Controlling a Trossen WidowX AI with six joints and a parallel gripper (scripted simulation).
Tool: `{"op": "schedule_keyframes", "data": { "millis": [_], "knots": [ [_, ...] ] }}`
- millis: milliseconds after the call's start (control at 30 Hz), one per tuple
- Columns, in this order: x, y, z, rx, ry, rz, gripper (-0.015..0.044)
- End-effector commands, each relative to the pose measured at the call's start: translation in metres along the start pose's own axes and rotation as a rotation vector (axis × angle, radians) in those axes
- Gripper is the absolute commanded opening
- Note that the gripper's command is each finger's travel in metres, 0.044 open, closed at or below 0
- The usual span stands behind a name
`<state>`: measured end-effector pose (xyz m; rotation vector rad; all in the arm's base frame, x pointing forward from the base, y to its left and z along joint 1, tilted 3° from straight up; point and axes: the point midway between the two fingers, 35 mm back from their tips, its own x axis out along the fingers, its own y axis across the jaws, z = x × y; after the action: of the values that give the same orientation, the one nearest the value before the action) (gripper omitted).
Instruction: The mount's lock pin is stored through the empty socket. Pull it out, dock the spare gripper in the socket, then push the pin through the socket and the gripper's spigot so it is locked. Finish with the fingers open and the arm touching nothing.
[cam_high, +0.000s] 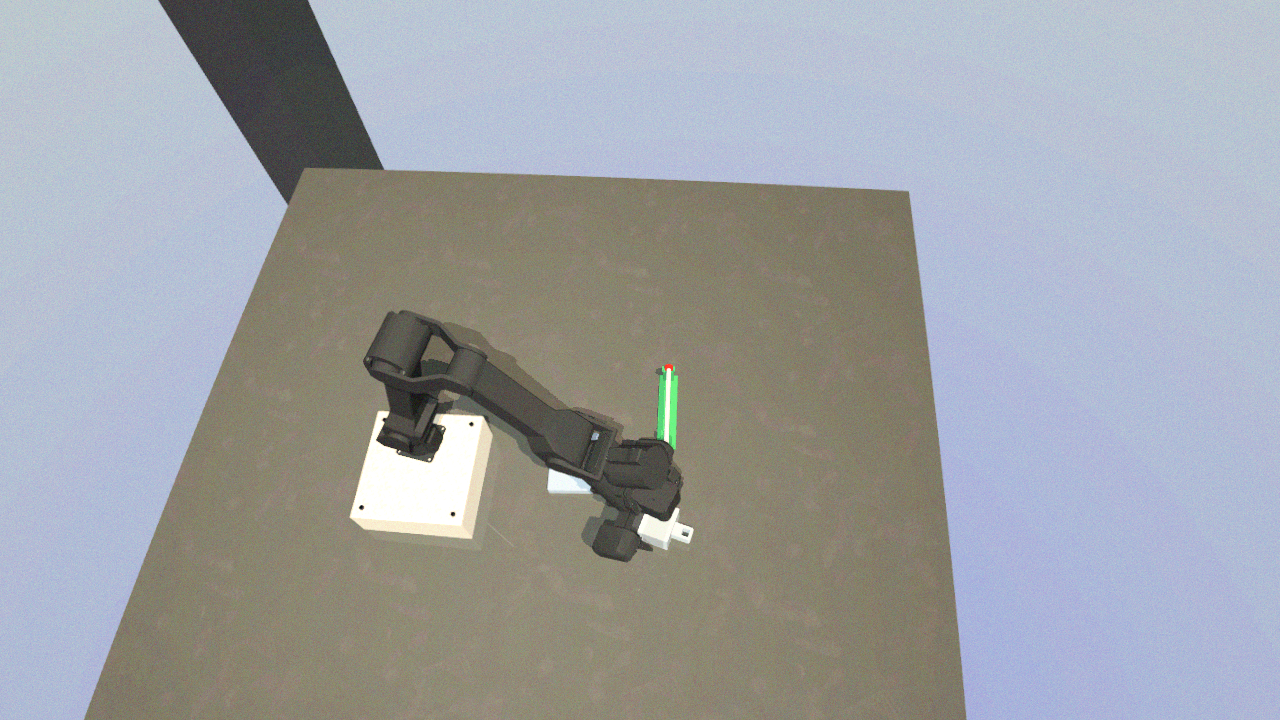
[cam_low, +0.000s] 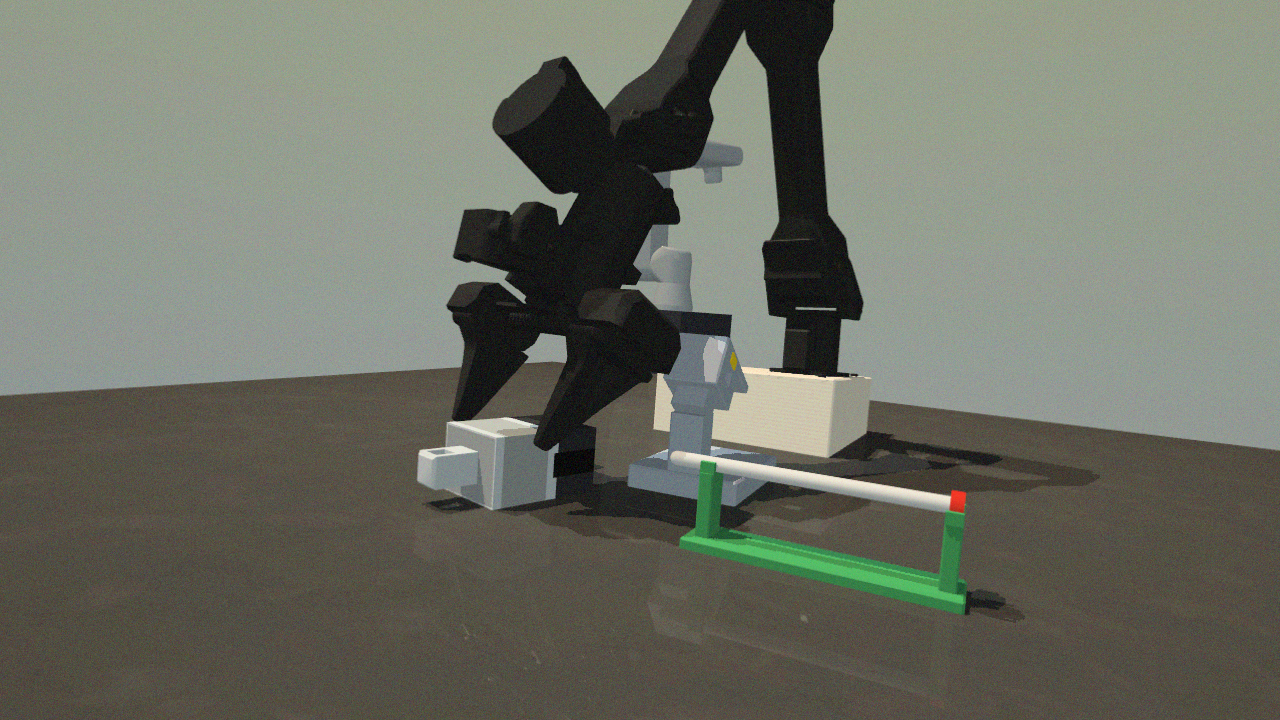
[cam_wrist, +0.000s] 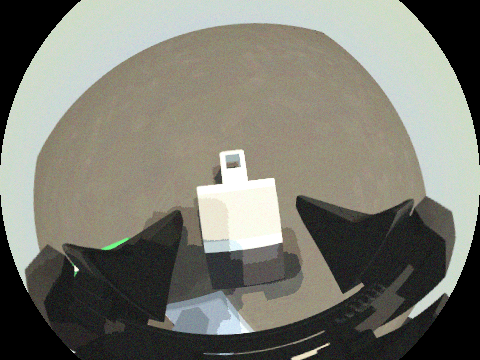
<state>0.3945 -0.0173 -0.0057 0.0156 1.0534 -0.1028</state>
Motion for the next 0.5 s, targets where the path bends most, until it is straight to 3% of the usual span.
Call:
{"op": "schedule_keyframes", "data": {
  "millis": [0, 467],
  "knots": [
    [0.008, 0.0, -0.007, -0.003, 0.007, 0.001, 0.044],
    [0.026, 0.001, -0.019, -0.003, 0.008, 0.001, 0.044]
  ]
}}
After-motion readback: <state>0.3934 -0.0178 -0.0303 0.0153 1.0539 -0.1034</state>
